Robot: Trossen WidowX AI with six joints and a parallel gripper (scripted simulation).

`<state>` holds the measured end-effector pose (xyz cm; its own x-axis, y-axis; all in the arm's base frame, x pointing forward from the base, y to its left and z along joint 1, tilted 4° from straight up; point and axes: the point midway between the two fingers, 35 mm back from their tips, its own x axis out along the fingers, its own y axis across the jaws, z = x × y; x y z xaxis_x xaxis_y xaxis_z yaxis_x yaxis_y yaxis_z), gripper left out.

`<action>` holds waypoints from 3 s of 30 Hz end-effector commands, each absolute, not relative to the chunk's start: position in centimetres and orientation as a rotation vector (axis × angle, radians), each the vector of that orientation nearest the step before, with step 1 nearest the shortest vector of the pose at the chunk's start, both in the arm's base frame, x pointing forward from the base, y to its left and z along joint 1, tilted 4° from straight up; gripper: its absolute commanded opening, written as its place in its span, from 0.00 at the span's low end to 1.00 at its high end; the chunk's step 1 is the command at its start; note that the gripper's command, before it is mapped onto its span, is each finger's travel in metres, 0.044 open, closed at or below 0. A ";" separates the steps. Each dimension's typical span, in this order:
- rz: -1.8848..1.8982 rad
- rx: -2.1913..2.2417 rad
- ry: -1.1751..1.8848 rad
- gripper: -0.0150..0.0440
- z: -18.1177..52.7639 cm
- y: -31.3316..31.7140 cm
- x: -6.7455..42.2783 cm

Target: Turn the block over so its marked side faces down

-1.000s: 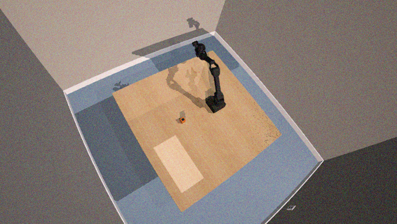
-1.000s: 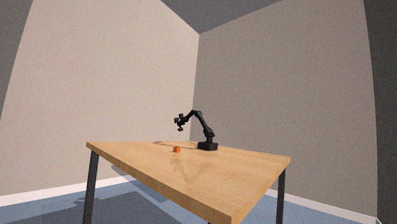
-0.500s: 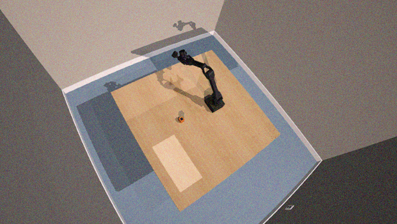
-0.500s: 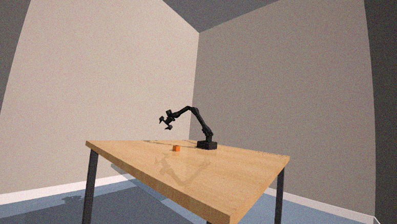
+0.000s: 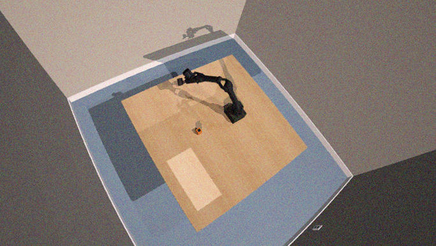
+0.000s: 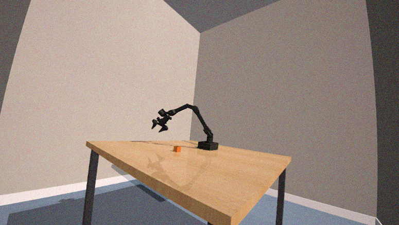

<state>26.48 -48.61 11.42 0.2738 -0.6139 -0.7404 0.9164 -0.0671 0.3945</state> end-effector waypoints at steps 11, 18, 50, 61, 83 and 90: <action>-0.857 0.755 0.878 1.00 10.4 -32.6 37.6; -0.558 0.507 1.149 1.00 10.2 -21.8 40.7; -0.023 0.044 1.479 1.00 6.4 -5.3 39.2; -0.023 0.044 1.479 1.00 5.2 -5.3 39.2; -0.023 0.044 1.479 0.78 2.6 -5.2 39.4; -0.023 0.044 1.479 0.53 2.6 -5.2 39.4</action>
